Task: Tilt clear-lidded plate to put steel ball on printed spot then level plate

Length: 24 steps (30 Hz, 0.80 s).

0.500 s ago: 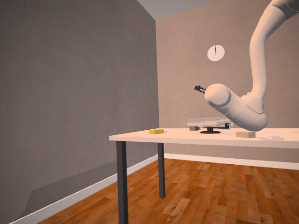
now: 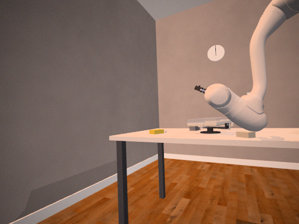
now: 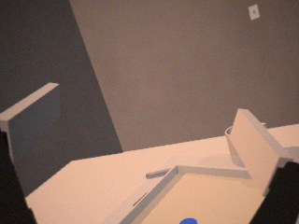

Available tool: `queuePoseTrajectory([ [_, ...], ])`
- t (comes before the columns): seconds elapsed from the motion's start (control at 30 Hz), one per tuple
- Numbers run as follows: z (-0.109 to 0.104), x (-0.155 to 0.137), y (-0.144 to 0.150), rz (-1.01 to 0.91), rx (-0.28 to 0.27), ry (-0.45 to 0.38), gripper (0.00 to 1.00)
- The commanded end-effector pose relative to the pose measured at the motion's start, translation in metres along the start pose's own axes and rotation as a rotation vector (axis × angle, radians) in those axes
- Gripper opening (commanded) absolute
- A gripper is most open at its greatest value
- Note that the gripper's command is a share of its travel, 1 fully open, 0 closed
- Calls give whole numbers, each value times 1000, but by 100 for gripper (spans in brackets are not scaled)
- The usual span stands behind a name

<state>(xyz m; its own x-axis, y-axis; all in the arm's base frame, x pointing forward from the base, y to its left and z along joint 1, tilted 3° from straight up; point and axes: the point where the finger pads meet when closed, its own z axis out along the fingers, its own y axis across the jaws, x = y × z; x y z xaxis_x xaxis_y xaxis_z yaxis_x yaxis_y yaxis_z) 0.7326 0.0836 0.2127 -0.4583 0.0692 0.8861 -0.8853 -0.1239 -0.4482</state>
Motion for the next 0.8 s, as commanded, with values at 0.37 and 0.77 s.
queuePoseTrajectory([
  [0.37, 95, -8, 78, 219, -369, -134, 100],
  [0.77, 168, -8, 207, 597, -889, -176, 100],
])
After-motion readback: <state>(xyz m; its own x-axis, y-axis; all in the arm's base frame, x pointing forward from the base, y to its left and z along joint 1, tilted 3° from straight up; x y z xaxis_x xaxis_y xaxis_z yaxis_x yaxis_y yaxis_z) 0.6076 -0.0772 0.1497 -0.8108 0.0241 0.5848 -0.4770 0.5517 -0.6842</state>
